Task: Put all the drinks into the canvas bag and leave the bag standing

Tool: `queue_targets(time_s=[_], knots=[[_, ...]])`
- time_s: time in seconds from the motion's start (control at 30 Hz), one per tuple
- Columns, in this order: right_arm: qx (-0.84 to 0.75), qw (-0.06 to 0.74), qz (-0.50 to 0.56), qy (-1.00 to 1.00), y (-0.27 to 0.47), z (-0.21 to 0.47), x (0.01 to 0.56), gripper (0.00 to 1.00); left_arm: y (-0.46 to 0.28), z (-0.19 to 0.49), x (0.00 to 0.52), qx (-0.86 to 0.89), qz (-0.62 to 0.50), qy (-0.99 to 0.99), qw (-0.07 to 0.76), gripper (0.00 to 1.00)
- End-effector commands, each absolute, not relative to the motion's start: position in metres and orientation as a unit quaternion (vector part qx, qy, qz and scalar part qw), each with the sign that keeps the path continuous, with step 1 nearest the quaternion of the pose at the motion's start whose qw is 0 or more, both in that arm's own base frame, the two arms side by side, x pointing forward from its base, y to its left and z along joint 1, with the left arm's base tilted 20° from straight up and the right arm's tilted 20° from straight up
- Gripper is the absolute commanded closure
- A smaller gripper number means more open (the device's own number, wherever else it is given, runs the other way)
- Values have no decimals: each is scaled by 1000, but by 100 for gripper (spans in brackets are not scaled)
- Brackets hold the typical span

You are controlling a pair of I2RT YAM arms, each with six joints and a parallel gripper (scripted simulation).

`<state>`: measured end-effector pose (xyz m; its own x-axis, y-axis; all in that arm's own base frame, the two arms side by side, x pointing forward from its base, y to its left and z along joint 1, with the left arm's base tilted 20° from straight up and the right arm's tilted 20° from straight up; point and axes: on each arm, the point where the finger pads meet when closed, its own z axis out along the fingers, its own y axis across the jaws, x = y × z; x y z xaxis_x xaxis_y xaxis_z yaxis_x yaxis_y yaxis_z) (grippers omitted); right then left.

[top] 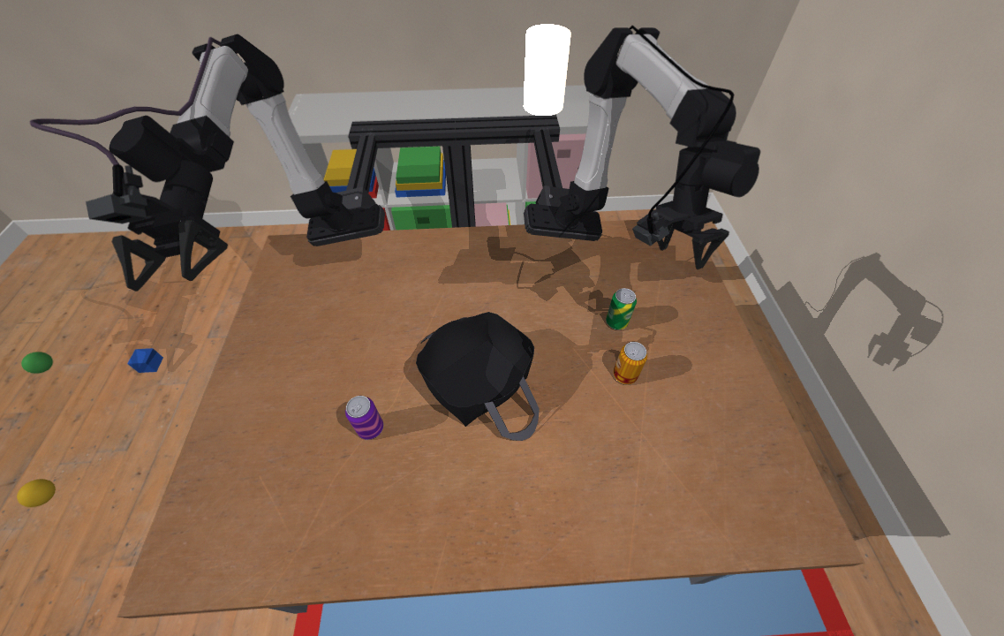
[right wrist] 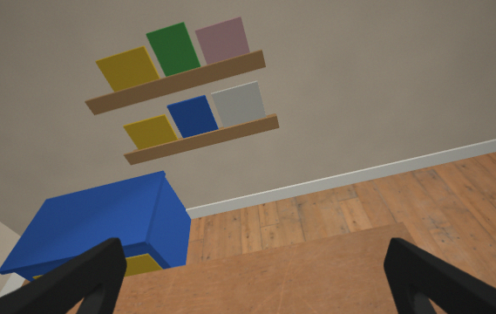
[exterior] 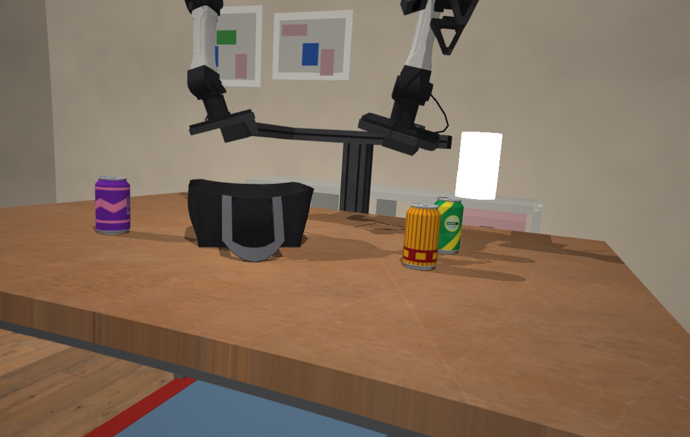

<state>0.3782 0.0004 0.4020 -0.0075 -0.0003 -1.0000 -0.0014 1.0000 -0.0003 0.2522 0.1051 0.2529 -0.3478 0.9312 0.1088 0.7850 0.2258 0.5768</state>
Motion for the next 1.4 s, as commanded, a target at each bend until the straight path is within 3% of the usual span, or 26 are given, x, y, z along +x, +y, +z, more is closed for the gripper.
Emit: queue_targets(time_s=[0.0,0.27,0.5,0.53,1.07,1.1,1.17,1.2,1.37], knots=[[3,722,0,692,1,417,377,0,104,241,215,653,221,723,38,0],[3,722,0,692,1,417,377,0,103,235,174,731,156,664,-25,0],[3,722,0,692,1,417,377,0,101,235,173,713,171,680,-4,0],[3,723,1,691,1,417,376,16,103,235,177,712,181,678,0,0],[3,723,1,690,1,420,370,16,104,241,183,703,198,683,11,0],[7,667,5,745,5,367,389,16,104,241,183,703,198,683,11,0],[27,662,5,749,2,362,395,16,104,241,183,704,198,682,10,0],[39,702,9,711,2,396,402,16,104,241,183,704,198,682,10,0],[75,692,14,718,1,382,419,16,104,241,183,704,198,682,10,0]])
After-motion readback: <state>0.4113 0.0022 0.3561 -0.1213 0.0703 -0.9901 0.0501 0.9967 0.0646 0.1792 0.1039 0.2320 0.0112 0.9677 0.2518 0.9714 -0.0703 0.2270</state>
